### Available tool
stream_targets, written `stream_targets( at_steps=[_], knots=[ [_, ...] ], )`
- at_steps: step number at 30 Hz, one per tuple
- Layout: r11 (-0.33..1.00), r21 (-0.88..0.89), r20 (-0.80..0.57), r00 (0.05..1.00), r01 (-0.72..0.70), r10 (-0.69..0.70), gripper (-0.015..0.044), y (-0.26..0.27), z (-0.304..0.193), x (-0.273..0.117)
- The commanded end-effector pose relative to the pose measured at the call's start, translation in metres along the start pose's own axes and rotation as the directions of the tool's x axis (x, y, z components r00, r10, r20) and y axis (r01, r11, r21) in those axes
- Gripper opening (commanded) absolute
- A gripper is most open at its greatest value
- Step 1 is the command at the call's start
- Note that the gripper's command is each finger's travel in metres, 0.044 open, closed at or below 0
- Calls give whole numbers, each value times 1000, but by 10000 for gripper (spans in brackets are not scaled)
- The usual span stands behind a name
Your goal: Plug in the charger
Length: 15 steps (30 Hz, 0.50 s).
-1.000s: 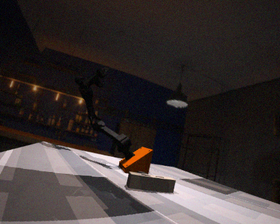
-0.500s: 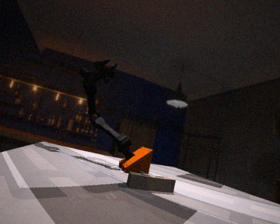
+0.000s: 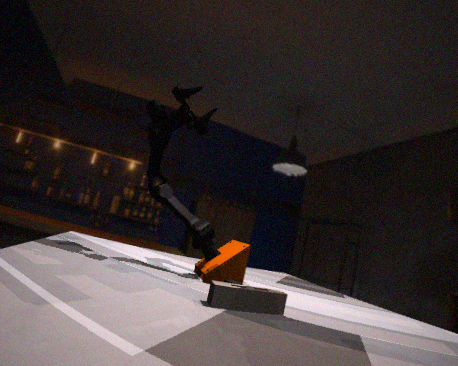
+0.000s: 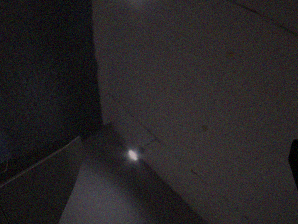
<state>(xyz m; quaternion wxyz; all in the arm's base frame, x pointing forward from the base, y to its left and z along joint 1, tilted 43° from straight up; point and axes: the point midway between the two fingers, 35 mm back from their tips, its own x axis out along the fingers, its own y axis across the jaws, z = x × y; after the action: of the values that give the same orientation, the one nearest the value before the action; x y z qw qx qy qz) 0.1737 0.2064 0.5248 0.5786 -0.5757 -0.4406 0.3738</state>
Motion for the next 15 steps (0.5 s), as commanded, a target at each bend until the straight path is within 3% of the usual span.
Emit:
stream_targets(
  at_steps=[1,15],
  knots=[
    [983,166,-69,994,-76,88,440,32,-26,16],
    [767,616,-243,884,-177,399,440,142,-94,43]
  ],
)
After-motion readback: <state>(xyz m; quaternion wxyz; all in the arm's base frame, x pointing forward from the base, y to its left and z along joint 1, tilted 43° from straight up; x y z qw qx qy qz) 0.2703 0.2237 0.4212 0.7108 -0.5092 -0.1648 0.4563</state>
